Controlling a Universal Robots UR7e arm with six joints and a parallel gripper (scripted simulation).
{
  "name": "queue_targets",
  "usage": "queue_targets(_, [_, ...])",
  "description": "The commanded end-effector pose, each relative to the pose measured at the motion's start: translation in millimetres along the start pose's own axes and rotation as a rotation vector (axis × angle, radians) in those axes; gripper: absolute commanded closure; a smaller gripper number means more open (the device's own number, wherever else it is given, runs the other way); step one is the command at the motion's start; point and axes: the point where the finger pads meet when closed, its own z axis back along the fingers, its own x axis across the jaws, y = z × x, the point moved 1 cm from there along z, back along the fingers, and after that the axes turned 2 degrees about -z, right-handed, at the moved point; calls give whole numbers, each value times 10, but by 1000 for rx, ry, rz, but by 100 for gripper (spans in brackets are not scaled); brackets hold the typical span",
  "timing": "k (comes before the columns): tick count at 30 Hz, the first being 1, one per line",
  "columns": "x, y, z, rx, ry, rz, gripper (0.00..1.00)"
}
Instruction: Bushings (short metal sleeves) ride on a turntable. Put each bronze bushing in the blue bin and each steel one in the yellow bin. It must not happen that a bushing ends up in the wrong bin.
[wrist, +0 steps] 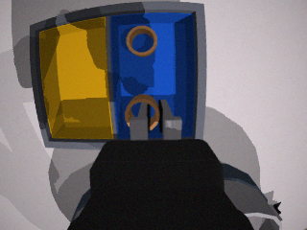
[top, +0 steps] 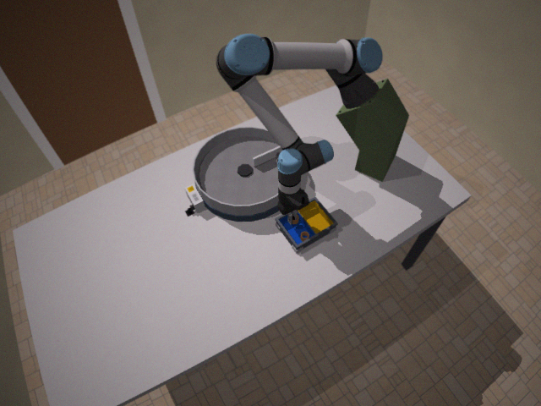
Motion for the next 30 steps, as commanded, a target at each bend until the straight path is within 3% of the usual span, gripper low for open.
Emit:
queue_targets(1, [4, 2, -23, 0, -1, 0, 100])
queue_targets(30, [4, 2, -143, 0, -1, 0, 100])
